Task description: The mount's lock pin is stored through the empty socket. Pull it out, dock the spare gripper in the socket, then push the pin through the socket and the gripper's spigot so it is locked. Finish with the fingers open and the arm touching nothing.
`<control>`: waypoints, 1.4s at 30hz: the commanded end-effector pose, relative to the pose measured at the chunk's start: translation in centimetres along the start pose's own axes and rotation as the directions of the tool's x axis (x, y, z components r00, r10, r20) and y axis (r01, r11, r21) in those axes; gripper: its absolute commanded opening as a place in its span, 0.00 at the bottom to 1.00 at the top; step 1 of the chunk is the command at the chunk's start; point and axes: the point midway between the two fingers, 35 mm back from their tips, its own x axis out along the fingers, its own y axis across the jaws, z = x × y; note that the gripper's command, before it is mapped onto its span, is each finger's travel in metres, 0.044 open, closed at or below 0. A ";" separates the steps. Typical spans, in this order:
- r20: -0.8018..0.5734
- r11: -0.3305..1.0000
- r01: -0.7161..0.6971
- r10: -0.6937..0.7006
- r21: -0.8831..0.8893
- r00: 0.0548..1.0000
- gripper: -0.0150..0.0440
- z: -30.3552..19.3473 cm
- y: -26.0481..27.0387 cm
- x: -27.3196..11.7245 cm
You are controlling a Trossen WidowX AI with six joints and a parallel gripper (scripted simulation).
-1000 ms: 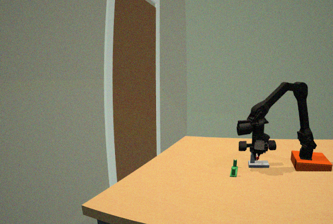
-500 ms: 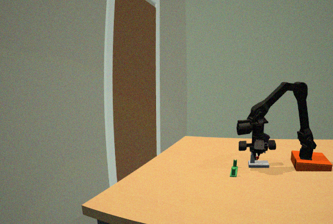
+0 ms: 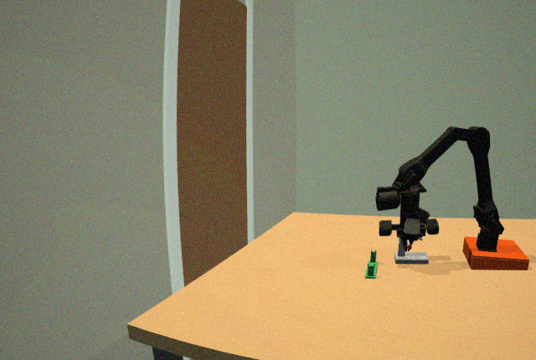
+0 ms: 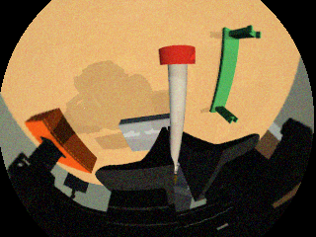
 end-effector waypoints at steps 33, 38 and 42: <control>-0.003 1.000 -0.003 0.003 0.001 1.000 0.59 1.1 0.1 -3.1; -0.005 1.000 -0.003 0.003 0.001 1.000 0.59 1.4 0.1 -4.1; -0.007 1.000 -0.002 0.002 0.001 1.000 0.59 1.7 0.1 -4.9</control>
